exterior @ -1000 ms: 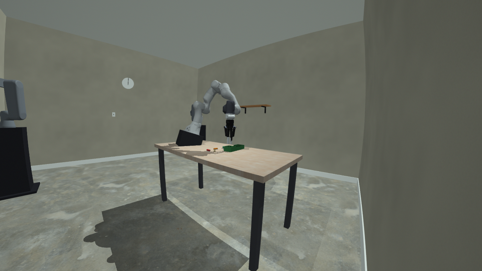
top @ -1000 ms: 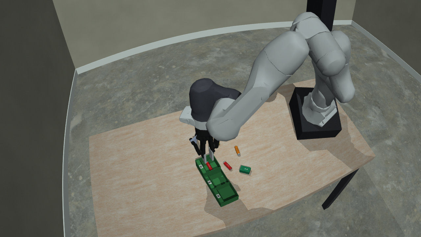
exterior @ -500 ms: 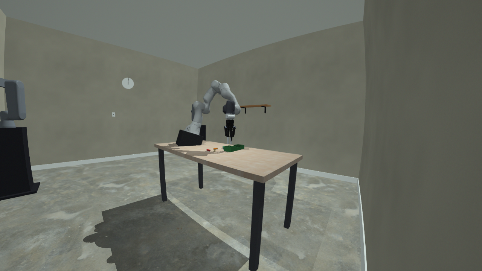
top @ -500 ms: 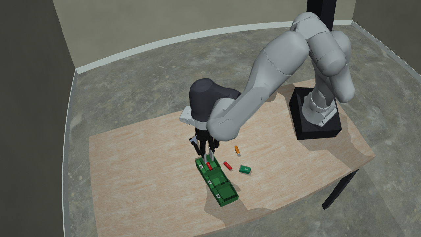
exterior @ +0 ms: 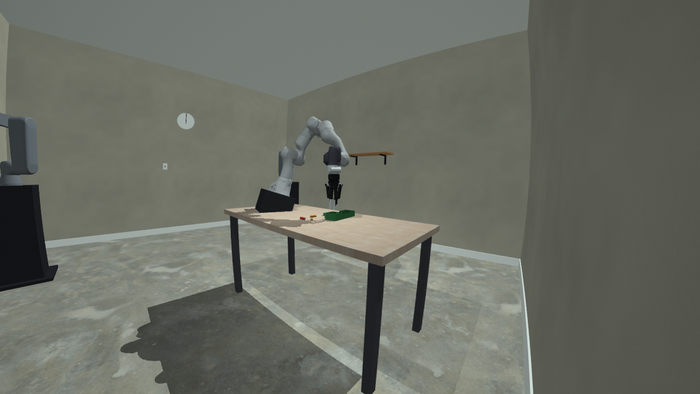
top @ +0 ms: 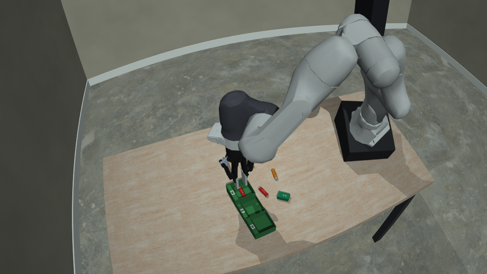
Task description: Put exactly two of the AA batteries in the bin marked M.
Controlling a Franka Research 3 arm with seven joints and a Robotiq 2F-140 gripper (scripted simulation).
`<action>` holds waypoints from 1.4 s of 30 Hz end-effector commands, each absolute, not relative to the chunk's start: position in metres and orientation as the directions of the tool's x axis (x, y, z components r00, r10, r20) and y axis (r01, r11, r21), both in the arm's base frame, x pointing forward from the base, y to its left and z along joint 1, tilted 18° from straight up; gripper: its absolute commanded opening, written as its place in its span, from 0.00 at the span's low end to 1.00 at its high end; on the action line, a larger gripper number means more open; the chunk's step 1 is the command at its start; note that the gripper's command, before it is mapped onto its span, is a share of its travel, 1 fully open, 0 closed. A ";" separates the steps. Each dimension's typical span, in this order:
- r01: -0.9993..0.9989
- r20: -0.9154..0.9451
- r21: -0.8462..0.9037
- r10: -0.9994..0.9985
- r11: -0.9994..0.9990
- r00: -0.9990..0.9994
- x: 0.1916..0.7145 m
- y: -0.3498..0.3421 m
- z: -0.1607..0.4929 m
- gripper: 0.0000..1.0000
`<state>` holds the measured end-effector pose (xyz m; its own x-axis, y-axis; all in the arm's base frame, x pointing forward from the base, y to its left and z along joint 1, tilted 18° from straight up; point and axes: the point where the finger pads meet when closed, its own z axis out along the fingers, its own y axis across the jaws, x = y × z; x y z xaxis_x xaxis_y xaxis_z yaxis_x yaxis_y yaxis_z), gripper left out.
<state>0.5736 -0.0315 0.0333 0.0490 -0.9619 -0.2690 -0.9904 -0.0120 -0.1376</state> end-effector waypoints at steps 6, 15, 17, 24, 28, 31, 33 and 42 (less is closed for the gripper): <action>-0.991 -0.270 -0.133 -0.962 -0.011 0.047 0.572 -0.031 0.033 0.17; -0.991 -0.270 -0.133 -0.962 -0.011 0.047 0.572 -0.031 0.033 0.17; -0.991 -0.270 -0.133 -0.962 -0.011 0.047 0.572 -0.031 0.033 0.17; -0.991 -0.270 -0.133 -0.962 -0.011 0.047 0.570 -0.031 0.032 0.17; -0.991 -0.270 -0.133 -0.962 -0.011 0.047 0.570 -0.031 0.032 0.17; -0.987 -0.287 -0.092 -0.953 0.133 -0.102 0.552 -0.047 0.026 0.17; -0.979 -0.292 -0.073 -0.942 0.192 -0.164 0.540 -0.058 0.022 0.17; -0.909 -0.303 0.009 -0.865 0.417 -0.400 0.486 -0.107 0.004 0.17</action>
<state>0.4991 -0.0933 0.0077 -0.2803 -0.9109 -0.3029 -0.9532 0.3014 -0.0242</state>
